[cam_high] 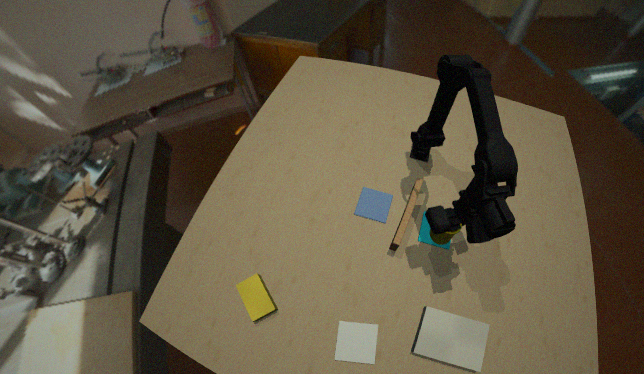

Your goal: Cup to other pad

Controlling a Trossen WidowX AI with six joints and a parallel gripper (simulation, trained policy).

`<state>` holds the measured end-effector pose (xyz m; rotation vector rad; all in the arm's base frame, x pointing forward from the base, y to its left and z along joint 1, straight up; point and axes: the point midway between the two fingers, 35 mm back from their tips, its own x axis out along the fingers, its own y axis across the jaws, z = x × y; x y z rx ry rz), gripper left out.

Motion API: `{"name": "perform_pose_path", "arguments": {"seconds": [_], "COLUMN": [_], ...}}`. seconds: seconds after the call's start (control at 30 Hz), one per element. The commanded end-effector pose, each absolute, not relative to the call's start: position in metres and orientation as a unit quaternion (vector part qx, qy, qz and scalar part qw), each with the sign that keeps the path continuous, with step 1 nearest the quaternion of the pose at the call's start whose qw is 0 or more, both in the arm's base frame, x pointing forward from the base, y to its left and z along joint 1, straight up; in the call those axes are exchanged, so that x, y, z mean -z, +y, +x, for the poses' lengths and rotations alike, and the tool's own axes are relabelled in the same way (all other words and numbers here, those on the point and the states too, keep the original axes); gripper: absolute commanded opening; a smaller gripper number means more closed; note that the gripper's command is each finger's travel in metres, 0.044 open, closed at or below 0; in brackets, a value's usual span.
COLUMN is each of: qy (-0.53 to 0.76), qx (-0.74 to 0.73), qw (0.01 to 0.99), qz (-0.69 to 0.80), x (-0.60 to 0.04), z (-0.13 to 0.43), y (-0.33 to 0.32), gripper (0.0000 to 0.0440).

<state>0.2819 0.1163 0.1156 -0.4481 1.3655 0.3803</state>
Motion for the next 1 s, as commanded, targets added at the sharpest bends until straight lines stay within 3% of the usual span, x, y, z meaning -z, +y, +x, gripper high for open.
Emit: {"name": "perform_pose_path", "arguments": {"seconds": [0.0,0.3,0.53,0.73,0.87,0.97], "qy": [0.626,0.634,0.641,0.638,0.624,0.613], "qx": [-0.167,-0.160,-0.152,-0.148,-0.153,-0.160], "qw": [0.733,0.729,0.726,0.731,0.746,0.755], "qz": [-0.205,-0.201,-0.199,-0.191,-0.177,-0.169], "x": [-0.104,-0.080,-0.067,-0.062,-0.068,-0.075], "z": [0.278,0.266,0.258,0.258,0.263,0.265], "y": [0.118,0.121,0.120,0.119,0.123,0.126], "gripper": [0.0000,0.0008,0.0040,0.0080,0.0166,0.0166]}}
